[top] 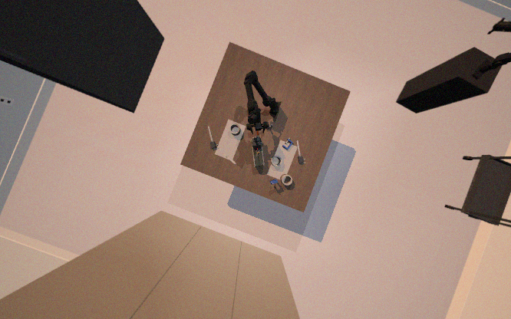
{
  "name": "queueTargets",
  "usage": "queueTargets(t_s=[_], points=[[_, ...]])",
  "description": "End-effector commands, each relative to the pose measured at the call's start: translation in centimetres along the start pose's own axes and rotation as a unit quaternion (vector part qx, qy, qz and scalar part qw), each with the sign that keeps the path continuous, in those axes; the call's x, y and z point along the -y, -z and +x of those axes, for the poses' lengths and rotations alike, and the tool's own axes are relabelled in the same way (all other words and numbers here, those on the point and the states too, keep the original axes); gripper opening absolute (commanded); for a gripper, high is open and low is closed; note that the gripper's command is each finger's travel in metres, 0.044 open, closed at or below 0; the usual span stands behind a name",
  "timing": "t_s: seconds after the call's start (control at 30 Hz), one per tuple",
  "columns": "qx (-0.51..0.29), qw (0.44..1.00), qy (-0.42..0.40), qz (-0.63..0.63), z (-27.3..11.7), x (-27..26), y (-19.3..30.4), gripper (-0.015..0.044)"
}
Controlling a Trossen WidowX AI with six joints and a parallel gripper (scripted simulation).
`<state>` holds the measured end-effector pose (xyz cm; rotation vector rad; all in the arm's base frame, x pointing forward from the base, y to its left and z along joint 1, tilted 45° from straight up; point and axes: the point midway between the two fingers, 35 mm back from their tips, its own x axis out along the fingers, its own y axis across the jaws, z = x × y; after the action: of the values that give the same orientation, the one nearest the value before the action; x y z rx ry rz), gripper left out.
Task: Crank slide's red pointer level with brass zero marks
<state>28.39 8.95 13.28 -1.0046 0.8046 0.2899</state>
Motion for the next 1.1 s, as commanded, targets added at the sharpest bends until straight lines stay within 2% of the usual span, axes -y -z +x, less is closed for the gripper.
queueTargets(t_s=[0.0,1.07], points=[[0.003,1.0,-0.001,-0.001,0.3,0.0,0.3,0.044],[0.003,1.0,0.0,-0.002,3.9,0.0,3.9,0.044]])
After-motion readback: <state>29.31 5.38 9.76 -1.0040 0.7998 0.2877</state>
